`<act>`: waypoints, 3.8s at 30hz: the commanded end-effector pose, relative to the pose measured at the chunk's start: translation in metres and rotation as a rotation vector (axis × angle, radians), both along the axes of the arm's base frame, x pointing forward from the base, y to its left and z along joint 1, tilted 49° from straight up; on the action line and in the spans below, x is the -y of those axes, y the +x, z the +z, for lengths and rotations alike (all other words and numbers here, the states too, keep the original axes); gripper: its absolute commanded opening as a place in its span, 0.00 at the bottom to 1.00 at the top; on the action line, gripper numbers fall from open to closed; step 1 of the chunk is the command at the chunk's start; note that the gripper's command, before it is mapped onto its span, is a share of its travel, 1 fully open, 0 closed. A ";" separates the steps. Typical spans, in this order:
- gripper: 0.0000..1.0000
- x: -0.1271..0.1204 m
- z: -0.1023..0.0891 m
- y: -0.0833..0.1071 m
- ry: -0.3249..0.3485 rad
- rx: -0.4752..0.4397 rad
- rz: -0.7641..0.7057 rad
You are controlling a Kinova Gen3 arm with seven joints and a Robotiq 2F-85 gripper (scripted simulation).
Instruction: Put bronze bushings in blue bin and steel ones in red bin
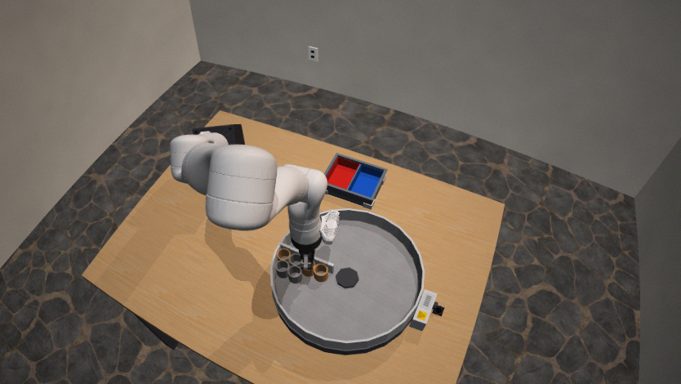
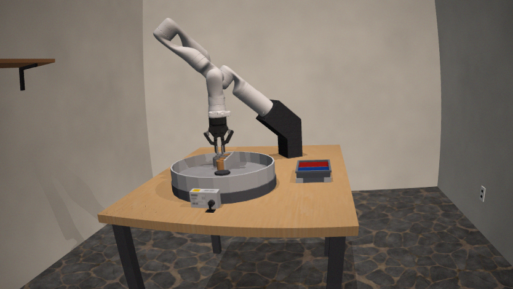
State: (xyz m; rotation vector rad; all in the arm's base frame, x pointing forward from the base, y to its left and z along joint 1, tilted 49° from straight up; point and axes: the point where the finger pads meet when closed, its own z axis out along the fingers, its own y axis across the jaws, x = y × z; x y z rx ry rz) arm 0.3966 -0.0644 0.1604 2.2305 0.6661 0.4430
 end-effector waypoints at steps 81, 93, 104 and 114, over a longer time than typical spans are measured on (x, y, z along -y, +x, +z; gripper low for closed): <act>0.18 0.027 -0.029 0.017 -0.003 -0.007 -0.002; 0.18 0.027 -0.029 0.017 -0.003 -0.007 -0.002; 0.18 0.027 -0.028 0.017 -0.003 -0.007 -0.002; 0.00 0.030 -0.027 0.014 -0.010 -0.009 -0.008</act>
